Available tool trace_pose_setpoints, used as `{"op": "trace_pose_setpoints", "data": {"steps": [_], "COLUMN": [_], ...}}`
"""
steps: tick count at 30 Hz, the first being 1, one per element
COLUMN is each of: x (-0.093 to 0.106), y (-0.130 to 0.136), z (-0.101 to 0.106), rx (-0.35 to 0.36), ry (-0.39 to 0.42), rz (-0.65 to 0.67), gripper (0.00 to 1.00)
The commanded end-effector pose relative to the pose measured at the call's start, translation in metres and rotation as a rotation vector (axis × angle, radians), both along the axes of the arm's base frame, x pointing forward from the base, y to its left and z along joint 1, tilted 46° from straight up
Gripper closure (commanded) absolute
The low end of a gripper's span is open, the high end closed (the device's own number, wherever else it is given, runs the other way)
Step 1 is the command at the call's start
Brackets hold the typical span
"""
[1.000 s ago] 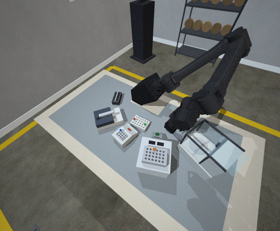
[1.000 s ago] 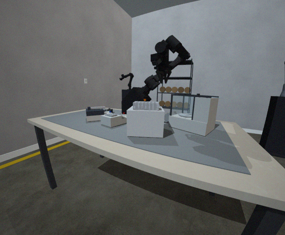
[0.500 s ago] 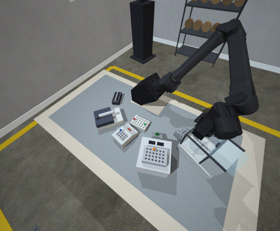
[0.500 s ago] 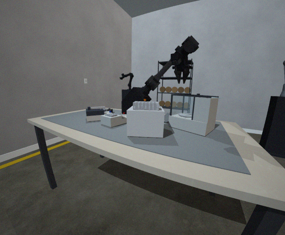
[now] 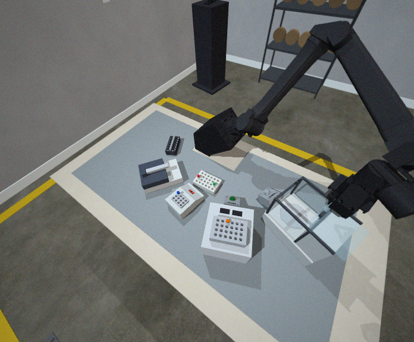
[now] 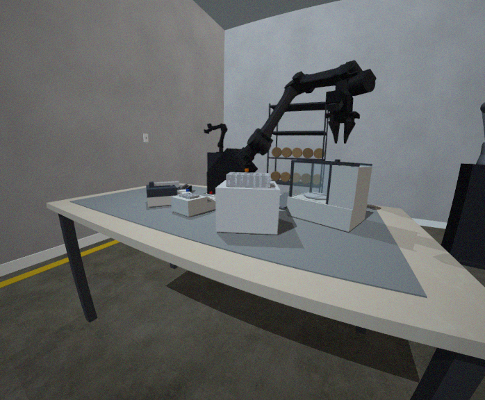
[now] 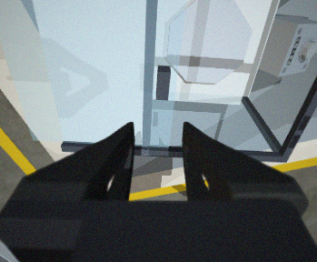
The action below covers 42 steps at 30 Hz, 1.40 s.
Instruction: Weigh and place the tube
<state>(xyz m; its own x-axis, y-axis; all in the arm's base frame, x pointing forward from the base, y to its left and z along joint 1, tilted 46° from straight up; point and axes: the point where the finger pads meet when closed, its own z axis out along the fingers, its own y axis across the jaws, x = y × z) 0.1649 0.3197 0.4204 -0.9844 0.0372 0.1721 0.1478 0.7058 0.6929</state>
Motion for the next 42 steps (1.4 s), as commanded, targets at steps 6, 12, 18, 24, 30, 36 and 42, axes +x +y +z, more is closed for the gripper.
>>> {"op": "trace_pose_setpoints", "data": {"steps": [6, 12, 18, 24, 30, 36, 42], "x": [0.003, 0.002, 0.002, 0.003, 0.003, 0.003, 0.003], "y": [0.002, -0.001, -0.002, -0.004, -0.005, -0.005, -0.005], "z": [0.01, 0.011, 0.011, 0.011, 0.008, 0.015, 0.015], "rx": [0.015, 0.023, 0.025, 0.025, 0.021, 0.031, 0.031], "ry": [0.029, 0.027, 0.017, 0.01, 0.014, 0.004, 0.004], "rz": [-0.069, -0.067, -0.059, -0.051, -0.052, -0.052, -0.052], "gripper": [0.7, 0.7, 0.7, 0.7, 0.7, 0.7, 0.7]}}
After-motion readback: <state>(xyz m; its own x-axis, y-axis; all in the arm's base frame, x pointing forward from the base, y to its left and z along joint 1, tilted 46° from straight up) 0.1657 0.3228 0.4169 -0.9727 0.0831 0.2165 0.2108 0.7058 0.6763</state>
